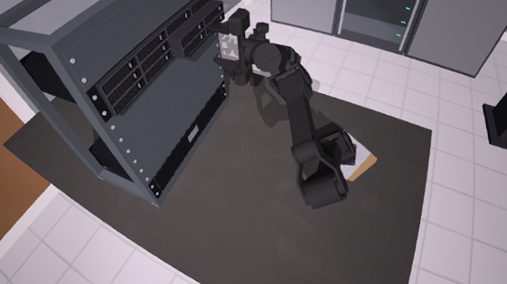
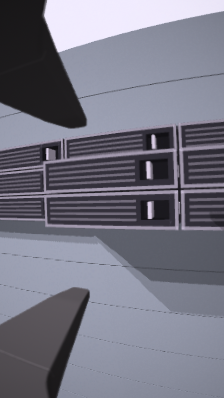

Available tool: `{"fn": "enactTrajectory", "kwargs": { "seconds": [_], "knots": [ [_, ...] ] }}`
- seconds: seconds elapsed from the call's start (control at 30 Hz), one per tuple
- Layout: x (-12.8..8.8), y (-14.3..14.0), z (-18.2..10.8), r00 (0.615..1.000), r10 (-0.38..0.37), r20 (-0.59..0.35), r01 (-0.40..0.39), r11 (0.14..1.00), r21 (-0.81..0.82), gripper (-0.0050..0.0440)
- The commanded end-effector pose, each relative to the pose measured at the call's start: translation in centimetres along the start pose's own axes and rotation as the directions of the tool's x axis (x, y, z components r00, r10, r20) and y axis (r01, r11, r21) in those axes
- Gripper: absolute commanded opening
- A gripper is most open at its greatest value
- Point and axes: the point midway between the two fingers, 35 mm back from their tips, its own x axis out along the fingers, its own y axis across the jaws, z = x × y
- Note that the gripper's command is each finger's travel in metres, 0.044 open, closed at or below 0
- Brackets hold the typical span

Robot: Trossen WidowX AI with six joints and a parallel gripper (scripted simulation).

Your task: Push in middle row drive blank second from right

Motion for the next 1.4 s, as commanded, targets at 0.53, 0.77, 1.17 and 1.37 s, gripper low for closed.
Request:
{"fn": "enactTrajectory", "kwargs": {
  "seconds": [0.53,0.77,1.17,1.37],
  "knots": [
    [0.17,0.5,-0.53,1.0,0.008,-0.01,-0.008,1.0,-0.017,0.044],
    [0.17,0.5,-0.53,1.0,0.008,-0.01,-0.008,1.0,-0.017,0.044],
    [0.18,0.5,-0.52,1.0,0.008,-0.01,-0.008,1.0,-0.017,0.044],
    [0.2,0.55,0.11,1.0,0.008,-0.01,-0.008,1.0,-0.017,0.044]
  ]
}}
